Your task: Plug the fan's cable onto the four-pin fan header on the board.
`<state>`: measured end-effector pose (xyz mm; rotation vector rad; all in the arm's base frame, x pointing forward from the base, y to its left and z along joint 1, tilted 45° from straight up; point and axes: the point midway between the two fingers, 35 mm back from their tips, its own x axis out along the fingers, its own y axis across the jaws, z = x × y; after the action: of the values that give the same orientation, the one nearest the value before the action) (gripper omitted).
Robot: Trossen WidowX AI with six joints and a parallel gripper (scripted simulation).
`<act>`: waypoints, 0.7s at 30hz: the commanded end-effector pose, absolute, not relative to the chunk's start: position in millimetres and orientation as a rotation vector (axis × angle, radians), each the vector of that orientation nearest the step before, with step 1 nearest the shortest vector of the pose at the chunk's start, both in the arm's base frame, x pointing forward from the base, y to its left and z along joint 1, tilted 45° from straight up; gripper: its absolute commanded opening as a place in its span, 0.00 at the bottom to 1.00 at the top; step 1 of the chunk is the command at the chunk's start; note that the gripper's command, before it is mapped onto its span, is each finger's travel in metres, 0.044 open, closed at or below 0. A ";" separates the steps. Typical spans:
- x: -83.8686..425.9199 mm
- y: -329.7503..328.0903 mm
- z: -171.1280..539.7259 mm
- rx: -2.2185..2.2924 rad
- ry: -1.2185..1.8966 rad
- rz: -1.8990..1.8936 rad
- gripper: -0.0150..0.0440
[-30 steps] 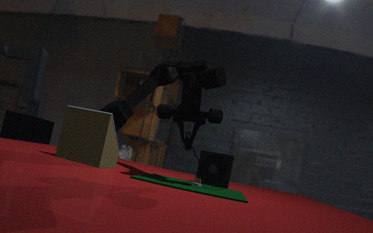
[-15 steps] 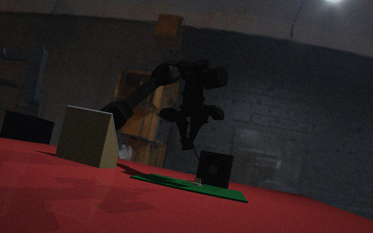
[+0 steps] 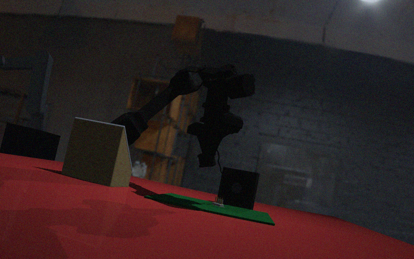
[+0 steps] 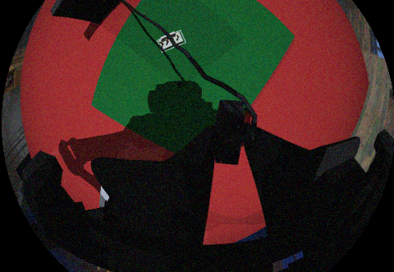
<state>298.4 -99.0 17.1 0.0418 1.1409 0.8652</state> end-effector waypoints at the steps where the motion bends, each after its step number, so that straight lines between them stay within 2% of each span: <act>1: 300.9 -100.8 17.9 0.181 1.206 0.779 0.25; 21: 303.4 -103.3 16.1 0.767 1.465 0.377 0.25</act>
<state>301.3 -101.1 15.4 0.6597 1.4287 0.4614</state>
